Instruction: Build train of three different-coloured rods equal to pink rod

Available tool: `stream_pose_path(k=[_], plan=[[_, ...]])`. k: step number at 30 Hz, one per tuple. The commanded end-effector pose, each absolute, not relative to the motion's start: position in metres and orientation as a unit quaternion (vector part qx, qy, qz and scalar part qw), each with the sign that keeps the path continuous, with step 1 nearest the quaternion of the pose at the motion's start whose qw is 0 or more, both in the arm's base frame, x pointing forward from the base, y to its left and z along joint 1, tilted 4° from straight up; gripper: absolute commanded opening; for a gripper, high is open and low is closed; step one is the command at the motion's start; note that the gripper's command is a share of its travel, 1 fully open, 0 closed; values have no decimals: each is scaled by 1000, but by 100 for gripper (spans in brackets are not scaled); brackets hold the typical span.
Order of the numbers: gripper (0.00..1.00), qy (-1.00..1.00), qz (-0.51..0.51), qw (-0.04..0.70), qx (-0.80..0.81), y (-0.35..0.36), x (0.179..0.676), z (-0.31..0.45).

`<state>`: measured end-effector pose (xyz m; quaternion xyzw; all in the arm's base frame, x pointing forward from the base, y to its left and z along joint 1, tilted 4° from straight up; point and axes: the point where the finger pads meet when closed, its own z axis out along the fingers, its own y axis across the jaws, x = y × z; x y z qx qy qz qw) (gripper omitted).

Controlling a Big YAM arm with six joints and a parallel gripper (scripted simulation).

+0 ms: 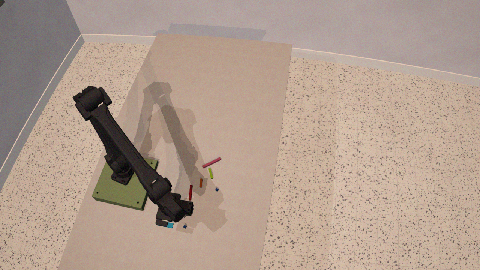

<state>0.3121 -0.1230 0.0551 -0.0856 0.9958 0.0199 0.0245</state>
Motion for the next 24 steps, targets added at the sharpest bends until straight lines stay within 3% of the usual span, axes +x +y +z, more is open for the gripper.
stream_pose_path(k=[1, 6, 16, 24], plan=[[100, 994, 4, 59, -89, -135, 338, 77], [100, 994, 5, 59, -89, -131, 337, 77], [100, 995, 17, 38, -87, -7, 297, 67], [100, 997, 19, 28, -75, -10, 295, 60]])
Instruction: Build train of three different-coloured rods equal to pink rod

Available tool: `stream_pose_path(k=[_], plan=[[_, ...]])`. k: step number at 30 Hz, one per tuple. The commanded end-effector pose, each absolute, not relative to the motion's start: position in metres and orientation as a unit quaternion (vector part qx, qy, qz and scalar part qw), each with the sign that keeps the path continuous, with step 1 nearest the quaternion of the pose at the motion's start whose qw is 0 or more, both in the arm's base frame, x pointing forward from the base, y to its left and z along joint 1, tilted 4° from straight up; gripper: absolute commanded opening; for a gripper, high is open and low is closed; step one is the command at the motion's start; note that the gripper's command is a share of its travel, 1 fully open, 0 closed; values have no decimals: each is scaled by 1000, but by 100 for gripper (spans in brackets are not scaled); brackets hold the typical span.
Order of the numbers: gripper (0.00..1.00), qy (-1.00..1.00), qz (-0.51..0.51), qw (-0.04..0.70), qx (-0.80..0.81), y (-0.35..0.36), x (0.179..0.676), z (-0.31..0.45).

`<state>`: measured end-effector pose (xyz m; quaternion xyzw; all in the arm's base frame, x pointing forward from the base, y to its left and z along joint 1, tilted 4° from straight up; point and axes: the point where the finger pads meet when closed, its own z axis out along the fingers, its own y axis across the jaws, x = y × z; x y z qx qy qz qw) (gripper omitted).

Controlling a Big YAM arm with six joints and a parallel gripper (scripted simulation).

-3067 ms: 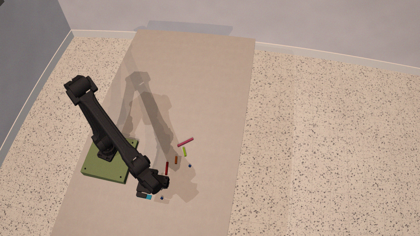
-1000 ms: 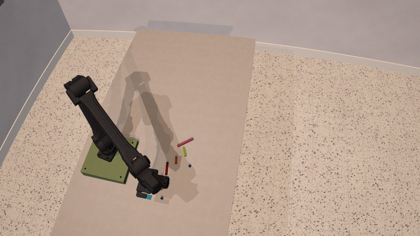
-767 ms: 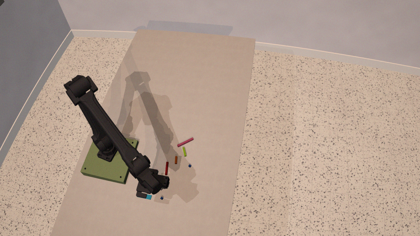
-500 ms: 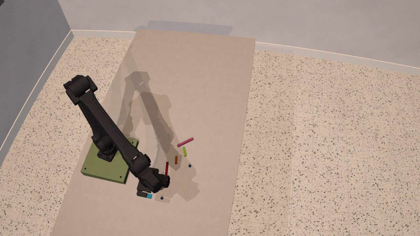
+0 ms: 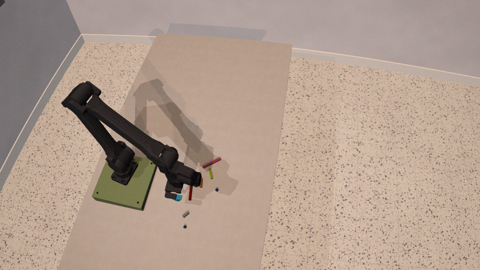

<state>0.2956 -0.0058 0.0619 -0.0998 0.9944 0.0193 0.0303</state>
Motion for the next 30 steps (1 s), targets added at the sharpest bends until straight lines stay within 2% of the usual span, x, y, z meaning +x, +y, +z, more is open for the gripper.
stream_pose_path(k=[1, 30], plan=[[100, 996, 19, 34, -81, -6, 296, 63], [100, 996, 18, 35, -85, -5, 296, 64]])
